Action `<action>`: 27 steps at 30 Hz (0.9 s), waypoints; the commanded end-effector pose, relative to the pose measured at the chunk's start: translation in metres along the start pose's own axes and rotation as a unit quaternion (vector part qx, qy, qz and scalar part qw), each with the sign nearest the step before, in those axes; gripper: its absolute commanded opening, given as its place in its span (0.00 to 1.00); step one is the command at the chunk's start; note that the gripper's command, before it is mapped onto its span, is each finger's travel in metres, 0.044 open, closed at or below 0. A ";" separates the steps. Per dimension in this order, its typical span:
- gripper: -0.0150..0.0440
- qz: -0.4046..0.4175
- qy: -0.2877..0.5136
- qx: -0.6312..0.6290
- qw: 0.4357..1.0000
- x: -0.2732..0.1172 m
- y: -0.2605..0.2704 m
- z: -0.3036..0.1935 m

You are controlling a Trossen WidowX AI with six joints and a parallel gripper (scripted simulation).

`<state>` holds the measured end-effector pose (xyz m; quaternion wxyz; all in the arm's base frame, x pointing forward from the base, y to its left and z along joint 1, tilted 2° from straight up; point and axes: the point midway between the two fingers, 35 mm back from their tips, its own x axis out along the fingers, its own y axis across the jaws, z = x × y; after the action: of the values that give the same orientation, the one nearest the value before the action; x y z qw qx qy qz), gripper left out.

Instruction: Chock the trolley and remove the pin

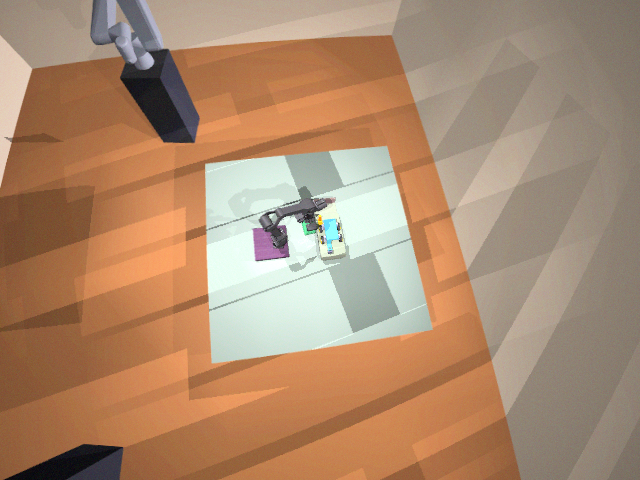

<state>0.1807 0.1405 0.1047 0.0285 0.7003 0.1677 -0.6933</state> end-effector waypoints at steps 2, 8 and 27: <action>0.25 -0.008 -0.003 0.001 1.000 0.017 -0.005 0.001; 0.25 -0.008 -0.003 0.001 1.000 0.034 -0.012 0.002; 0.58 -0.008 -0.003 0.001 1.000 0.034 -0.004 0.001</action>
<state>0.1784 0.1522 0.0738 0.0214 0.6997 0.1703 -0.6935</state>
